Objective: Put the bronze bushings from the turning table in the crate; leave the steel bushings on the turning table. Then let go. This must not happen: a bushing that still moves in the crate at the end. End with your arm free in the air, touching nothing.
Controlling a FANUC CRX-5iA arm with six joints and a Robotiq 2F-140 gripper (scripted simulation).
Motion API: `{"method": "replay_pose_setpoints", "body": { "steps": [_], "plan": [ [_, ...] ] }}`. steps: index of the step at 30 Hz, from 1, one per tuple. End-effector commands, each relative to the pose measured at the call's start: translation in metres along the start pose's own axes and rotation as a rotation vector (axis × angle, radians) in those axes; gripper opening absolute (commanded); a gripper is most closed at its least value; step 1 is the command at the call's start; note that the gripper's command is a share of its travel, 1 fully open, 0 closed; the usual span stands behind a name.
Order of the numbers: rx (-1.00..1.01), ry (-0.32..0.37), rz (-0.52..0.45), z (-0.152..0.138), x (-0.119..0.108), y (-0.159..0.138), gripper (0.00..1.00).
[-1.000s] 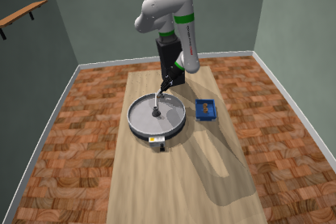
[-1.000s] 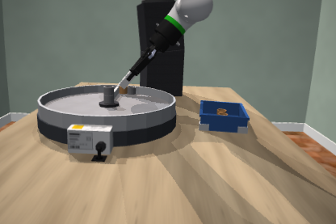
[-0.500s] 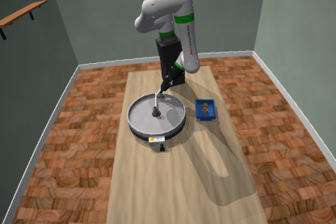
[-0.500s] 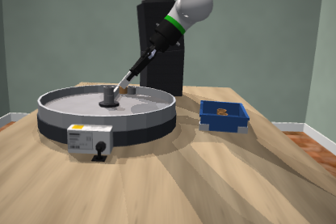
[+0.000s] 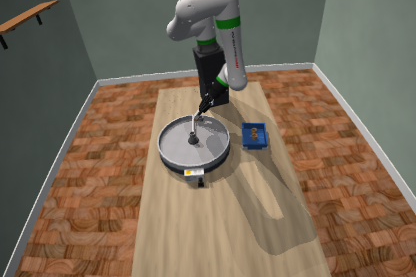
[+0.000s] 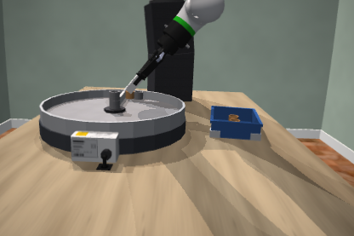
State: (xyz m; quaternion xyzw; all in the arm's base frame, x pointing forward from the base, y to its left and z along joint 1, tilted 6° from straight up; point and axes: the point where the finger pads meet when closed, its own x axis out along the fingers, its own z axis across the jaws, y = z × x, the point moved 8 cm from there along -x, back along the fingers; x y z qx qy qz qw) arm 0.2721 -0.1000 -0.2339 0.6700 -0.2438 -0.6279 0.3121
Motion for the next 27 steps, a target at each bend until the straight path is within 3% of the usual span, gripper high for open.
{"method": "replay_pose_setpoints", "body": {
  "steps": [1, 18, 27],
  "plan": [
    [0.0, -0.002, 0.0, 0.001, 0.0, 0.0, 0.0],
    [0.0, -0.002, 0.0, 0.001, -0.001, 0.001, 0.0],
    [0.0, -0.002, 0.0, 0.0, -0.021, 0.017, 0.0]
  ]
}}
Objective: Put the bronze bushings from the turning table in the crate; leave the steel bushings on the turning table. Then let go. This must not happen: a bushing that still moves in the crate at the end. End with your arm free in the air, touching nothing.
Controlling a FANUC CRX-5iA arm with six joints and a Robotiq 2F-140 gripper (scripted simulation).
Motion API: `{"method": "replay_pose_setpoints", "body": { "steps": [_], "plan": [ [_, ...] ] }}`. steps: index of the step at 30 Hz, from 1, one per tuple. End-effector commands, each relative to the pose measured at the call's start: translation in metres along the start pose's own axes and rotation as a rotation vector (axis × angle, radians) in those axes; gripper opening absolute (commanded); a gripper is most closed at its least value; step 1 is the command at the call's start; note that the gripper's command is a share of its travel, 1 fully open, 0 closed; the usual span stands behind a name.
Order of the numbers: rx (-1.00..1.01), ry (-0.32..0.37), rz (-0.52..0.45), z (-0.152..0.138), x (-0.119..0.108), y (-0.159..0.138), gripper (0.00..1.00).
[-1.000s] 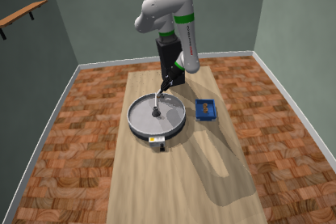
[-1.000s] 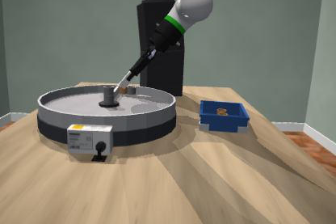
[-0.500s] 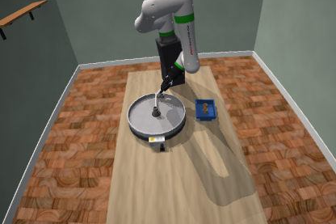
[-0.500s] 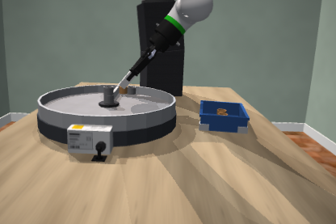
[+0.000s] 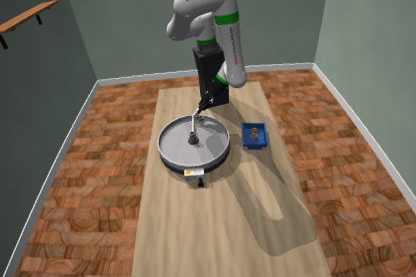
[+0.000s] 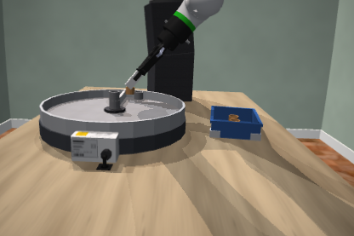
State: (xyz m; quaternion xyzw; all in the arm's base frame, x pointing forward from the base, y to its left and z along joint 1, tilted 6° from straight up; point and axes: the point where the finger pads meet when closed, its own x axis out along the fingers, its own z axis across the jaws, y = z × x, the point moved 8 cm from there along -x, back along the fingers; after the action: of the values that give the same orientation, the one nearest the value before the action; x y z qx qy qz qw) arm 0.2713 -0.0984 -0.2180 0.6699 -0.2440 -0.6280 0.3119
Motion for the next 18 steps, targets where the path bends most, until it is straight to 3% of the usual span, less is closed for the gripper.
{"method": "replay_pose_setpoints", "body": {
  "steps": [1, 18],
  "plan": [
    [0.0, -0.001, 0.0, 0.0, -0.012, 0.01, 0.0],
    [0.0, -0.001, 0.0, 0.0, -0.054, 0.045, 0.0]
  ]
}}
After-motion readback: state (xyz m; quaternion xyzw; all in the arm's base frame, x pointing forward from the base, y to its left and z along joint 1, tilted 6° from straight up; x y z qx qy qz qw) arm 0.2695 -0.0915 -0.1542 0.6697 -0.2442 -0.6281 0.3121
